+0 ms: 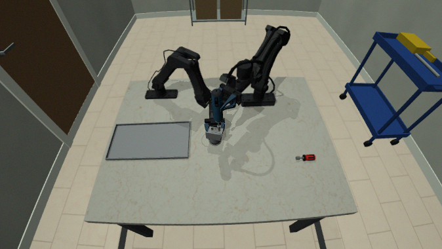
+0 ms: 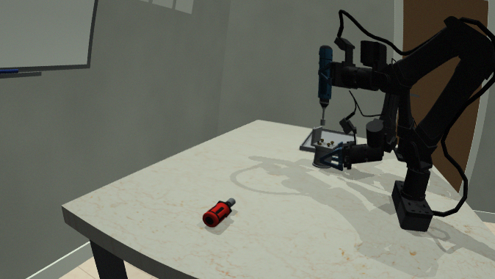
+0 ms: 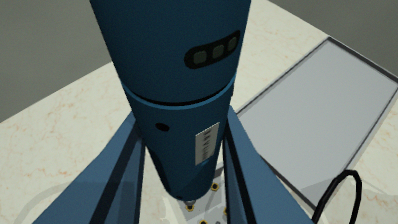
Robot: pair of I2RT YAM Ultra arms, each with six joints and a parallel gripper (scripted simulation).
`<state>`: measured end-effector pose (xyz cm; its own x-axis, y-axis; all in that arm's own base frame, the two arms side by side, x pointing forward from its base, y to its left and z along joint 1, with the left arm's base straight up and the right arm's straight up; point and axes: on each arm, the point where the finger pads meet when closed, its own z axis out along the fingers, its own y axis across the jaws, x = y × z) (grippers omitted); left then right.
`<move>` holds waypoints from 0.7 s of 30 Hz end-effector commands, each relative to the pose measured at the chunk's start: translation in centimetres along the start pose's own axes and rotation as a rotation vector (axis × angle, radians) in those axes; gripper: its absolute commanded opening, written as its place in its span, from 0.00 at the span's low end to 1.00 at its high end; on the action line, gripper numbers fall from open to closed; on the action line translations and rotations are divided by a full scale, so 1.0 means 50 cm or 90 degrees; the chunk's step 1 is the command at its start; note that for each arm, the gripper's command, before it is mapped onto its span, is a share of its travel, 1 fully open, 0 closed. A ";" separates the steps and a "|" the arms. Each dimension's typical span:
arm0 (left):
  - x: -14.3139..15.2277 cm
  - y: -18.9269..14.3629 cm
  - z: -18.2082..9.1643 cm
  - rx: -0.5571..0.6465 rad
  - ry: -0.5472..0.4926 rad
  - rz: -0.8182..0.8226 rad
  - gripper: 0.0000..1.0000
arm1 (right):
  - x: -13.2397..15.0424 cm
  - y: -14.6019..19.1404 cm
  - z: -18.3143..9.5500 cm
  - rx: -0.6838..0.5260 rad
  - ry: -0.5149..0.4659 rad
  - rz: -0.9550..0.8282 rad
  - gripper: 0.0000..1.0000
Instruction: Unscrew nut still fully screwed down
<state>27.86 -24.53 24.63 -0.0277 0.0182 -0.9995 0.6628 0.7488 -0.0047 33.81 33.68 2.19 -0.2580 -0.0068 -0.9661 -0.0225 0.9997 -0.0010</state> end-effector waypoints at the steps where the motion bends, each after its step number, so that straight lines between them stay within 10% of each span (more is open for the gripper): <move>1: -0.111 -0.008 -0.004 0.005 -0.093 0.000 0.42 | -0.032 0.013 0.005 0.001 -0.016 0.027 0.59; 21: -0.134 -0.006 -0.007 0.002 -0.089 0.002 0.42 | -0.032 0.013 0.005 0.001 -0.016 0.027 0.59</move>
<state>27.87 -24.60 25.78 -0.0363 0.0259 -0.9990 0.6626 0.7490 -0.0046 33.81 33.68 2.19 -0.2580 -0.0068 -0.9661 -0.0225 0.9997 -0.0010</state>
